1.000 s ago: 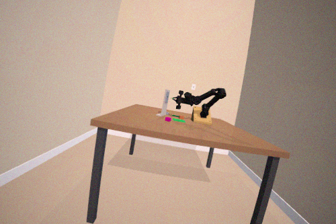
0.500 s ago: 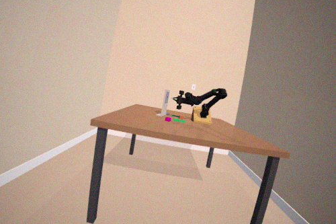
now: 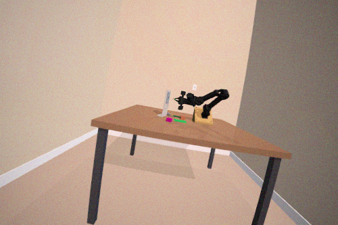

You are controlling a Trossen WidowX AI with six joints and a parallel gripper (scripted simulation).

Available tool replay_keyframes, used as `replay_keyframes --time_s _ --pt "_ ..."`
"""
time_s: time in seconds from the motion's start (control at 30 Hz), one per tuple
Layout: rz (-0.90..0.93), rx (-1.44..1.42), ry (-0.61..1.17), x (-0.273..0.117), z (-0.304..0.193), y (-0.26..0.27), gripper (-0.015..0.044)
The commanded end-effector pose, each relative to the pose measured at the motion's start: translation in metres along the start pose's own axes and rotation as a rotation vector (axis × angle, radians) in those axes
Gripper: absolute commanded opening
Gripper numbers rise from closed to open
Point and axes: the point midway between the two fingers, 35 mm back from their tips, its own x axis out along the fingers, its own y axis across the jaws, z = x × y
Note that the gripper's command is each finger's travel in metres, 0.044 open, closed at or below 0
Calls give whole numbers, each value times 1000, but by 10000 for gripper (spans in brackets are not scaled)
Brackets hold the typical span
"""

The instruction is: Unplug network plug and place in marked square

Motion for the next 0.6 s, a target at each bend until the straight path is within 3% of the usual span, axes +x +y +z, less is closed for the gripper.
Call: replay_keyframes --time_s 0.0,0.57 --pt "-1 2 6 -2 -2 1 0" --pt "2 0 5 -8 -9 -28 0"
